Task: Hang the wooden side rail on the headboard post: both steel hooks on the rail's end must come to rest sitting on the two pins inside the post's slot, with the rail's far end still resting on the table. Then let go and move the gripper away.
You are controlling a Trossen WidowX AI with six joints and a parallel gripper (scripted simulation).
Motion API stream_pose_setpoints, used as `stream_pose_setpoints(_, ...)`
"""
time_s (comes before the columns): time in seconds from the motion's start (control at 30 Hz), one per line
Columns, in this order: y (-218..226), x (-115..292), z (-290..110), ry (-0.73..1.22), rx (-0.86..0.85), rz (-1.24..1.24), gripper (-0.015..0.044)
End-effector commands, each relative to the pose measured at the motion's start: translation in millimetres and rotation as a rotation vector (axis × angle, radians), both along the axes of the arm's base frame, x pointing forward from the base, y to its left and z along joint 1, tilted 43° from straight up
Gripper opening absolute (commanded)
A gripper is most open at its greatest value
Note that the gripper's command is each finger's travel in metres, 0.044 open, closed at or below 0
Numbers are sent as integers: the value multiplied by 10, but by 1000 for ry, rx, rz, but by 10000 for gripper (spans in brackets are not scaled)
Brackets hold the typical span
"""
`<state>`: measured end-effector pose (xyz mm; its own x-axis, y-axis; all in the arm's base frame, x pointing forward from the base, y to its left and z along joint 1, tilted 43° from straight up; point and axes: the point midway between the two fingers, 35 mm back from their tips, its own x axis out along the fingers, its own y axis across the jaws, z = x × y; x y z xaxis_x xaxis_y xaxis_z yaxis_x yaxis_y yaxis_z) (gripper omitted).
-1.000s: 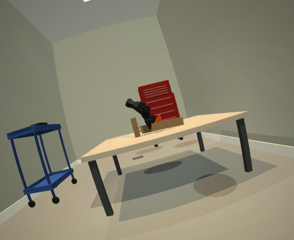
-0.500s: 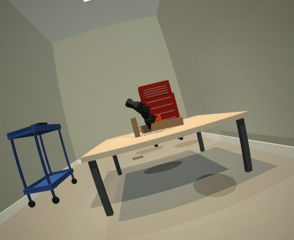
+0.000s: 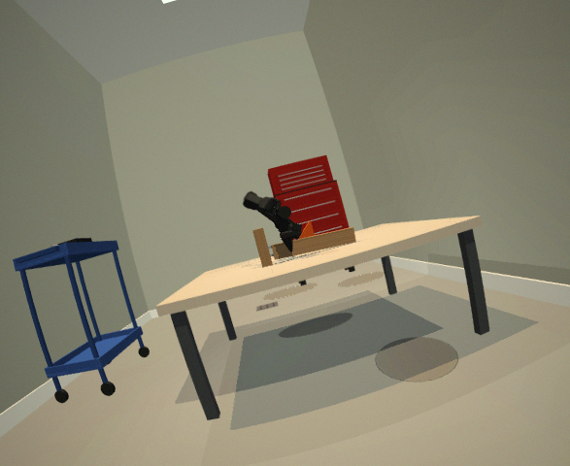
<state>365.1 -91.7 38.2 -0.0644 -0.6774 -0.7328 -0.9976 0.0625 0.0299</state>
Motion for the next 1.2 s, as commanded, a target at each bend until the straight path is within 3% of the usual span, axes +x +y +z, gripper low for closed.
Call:
stream_pose_setpoints(0.0,28,23,29,-6,5,10,0)
stream_pose_setpoints(1.17,-10,6,45,-6,4,10,0)
